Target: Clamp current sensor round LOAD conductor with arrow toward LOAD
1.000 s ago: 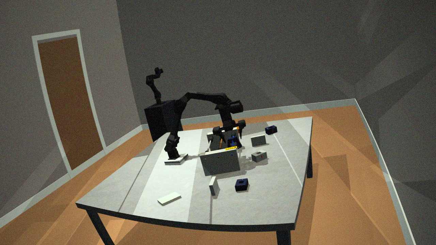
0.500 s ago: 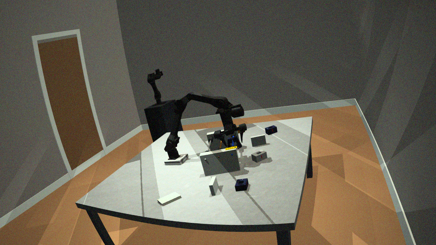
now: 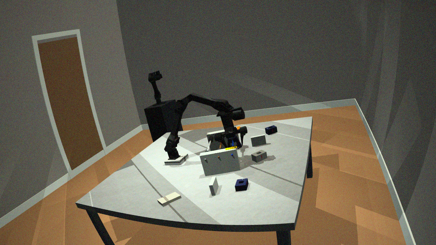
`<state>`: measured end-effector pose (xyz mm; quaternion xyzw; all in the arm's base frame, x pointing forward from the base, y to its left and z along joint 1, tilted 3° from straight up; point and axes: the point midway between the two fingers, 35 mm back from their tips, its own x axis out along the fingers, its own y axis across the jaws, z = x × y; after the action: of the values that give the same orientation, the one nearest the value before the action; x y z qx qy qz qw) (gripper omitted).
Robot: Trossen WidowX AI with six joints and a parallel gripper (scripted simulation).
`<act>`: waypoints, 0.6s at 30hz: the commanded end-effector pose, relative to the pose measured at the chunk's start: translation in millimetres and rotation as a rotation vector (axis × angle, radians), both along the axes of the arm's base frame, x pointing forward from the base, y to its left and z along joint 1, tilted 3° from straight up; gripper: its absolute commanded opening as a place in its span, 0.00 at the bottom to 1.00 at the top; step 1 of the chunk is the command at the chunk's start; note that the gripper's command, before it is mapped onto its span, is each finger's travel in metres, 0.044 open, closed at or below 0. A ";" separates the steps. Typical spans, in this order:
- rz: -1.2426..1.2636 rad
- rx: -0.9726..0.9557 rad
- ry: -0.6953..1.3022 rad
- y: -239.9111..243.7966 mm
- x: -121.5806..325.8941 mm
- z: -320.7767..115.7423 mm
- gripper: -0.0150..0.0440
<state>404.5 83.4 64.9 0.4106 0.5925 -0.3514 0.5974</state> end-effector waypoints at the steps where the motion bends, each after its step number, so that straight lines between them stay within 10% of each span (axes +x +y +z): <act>1: 0.000 0.000 -0.002 0.0 0.2 0.9 0.94; 18: 0.000 0.000 -0.002 0.0 0.2 0.9 0.75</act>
<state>404.3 83.4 65.0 0.4105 0.5927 -0.3517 0.5971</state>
